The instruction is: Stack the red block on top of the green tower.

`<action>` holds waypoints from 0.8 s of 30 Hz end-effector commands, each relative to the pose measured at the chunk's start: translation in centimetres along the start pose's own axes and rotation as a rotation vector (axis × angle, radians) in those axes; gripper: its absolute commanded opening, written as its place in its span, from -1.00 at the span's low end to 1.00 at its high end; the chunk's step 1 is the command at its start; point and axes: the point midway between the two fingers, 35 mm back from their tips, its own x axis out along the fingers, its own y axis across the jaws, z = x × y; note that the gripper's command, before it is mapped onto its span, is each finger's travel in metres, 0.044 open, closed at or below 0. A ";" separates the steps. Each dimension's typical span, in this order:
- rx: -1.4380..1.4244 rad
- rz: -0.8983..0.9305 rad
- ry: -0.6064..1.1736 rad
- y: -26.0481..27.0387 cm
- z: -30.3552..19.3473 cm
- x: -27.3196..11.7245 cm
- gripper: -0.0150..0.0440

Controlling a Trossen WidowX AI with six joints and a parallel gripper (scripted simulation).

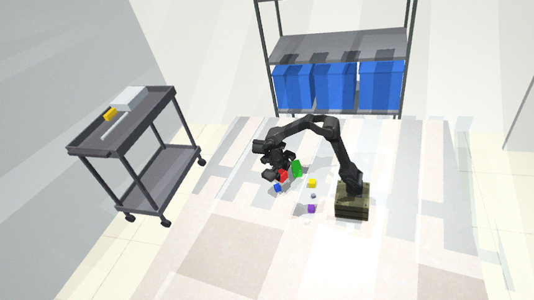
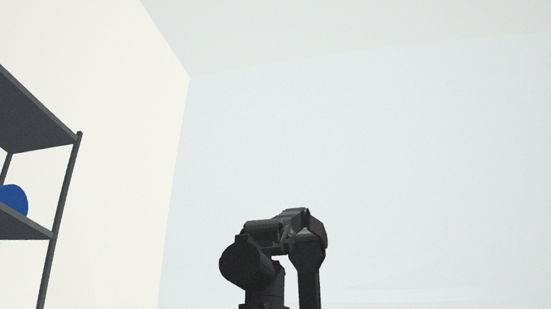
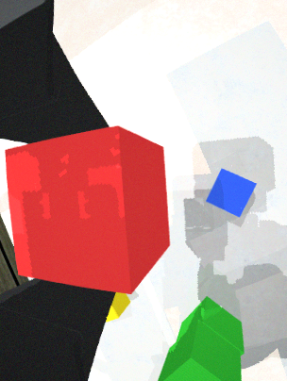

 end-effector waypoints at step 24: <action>-0.047 -0.020 0.002 -14.4 3.0 -0.1 -0.49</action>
